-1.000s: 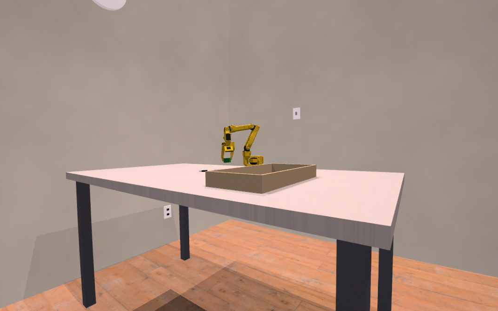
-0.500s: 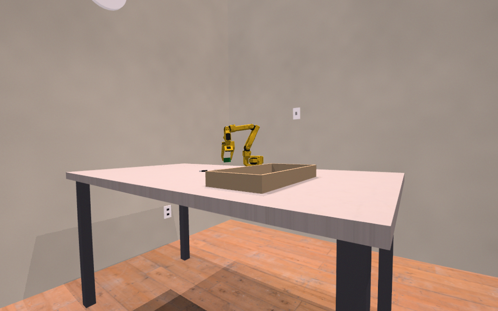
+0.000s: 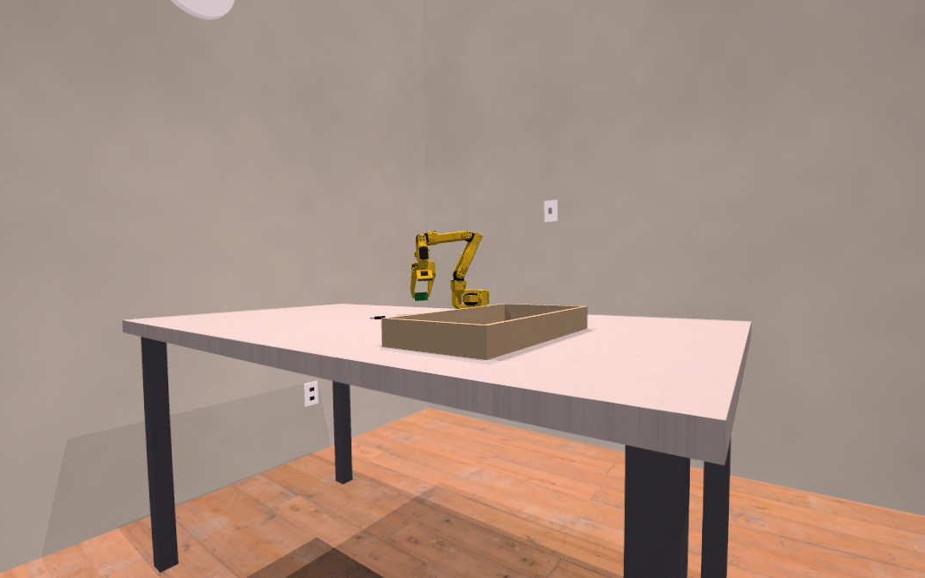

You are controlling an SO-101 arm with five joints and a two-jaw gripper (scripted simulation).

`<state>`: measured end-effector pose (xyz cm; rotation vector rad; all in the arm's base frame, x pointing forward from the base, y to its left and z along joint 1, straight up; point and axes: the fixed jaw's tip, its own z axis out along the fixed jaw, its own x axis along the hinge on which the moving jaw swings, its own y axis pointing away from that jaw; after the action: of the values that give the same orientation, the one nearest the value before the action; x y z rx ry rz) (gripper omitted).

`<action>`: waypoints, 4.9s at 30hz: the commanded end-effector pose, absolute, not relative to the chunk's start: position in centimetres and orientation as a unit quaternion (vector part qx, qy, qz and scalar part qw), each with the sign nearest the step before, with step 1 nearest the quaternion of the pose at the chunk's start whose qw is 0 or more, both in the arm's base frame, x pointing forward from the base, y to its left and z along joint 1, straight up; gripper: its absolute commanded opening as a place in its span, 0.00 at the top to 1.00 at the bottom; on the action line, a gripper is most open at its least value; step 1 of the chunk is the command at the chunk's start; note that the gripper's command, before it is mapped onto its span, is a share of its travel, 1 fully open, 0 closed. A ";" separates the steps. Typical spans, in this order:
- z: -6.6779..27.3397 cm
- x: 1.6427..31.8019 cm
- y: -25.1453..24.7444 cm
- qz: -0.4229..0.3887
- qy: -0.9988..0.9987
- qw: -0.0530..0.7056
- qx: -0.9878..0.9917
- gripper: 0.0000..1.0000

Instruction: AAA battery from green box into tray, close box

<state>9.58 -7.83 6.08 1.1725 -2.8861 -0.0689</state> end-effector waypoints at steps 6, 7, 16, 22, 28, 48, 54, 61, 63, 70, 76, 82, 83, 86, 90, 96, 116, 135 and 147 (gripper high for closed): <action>7.4 10.4 -8.6 0.000 -0.927 0.000 0.376 0.80; 7.4 10.4 -8.6 0.000 -0.927 0.000 0.376 0.80; 7.4 10.4 -8.6 0.000 -0.927 0.000 0.376 0.80; 7.4 10.4 -8.6 0.000 -0.927 0.000 0.376 0.80; 7.4 10.4 -8.6 0.000 -0.927 0.000 0.376 0.80; 7.1 10.2 -8.5 0.000 -0.927 0.000 0.376 0.80; 7.0 10.2 -8.4 0.000 -0.927 0.000 0.376 0.80; 6.9 10.1 -8.4 0.000 -0.927 0.000 0.376 0.80; 6.9 10.1 -8.4 0.000 -0.927 0.000 0.376 0.80; 6.9 10.1 -8.4 0.000 -0.927 0.000 0.376 0.80; 6.9 10.1 -8.4 0.000 -0.927 0.000 0.376 0.80; 6.9 10.2 -8.4 0.000 -0.927 0.000 0.376 0.80; 6.9 10.2 -8.4 0.000 -0.927 0.000 0.376 0.80; 6.9 10.3 -8.3 0.000 -0.927 0.000 0.376 0.80; 7.0 10.7 -8.0 0.000 -0.927 0.000 0.376 0.80; 7.0 11.3 -7.5 0.000 -0.927 0.000 0.376 0.80; 7.3 15.8 -0.5 0.000 -0.926 0.000 0.379 0.80; 7.2 15.6 10.2 0.000 -0.924 0.000 0.381 0.80; 7.0 13.7 14.1 0.000 -0.924 0.000 0.382 0.80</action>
<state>13.51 13.06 6.27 1.1900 -2.8637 0.0237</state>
